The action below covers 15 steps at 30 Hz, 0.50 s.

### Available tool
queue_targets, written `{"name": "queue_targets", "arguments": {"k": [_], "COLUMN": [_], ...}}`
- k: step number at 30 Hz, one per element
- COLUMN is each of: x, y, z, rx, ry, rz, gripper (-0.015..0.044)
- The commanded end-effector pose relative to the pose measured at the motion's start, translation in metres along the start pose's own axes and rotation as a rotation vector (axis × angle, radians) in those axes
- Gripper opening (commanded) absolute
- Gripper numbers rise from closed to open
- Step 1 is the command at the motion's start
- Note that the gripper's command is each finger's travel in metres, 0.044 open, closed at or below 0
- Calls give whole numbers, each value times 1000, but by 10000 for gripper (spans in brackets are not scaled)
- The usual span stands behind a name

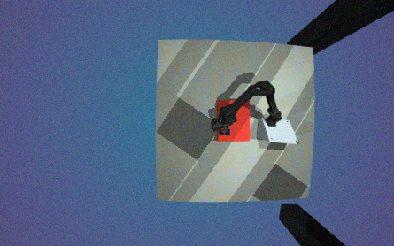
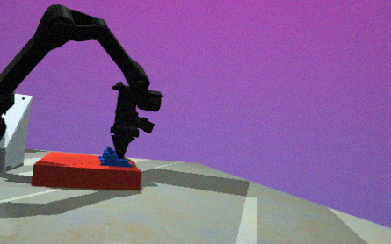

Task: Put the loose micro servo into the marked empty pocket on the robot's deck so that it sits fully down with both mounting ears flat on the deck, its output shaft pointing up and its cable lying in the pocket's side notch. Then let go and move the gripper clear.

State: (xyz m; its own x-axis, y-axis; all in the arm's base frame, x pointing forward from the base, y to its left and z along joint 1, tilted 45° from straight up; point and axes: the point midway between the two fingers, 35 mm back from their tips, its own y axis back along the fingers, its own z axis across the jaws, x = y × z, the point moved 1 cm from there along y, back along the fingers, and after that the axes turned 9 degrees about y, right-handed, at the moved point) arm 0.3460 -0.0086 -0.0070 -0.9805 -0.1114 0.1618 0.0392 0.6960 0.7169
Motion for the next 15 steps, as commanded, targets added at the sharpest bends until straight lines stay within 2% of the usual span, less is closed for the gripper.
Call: {"name": "queue_targets", "arguments": {"k": [1, 4, 8, 11, 15], "x": [0, 0, 0, 1, 2], "y": [0, 0, 7, 32, 35], "z": [0, 0, 0, 0, -1], "rx": [3, 3, 3, 2, 2], "ry": [4, 4, 4, 4, 4], "rz": [-3, -3, -3, -3, -3], "gripper": [105, 184, 187, 187, 187]}}
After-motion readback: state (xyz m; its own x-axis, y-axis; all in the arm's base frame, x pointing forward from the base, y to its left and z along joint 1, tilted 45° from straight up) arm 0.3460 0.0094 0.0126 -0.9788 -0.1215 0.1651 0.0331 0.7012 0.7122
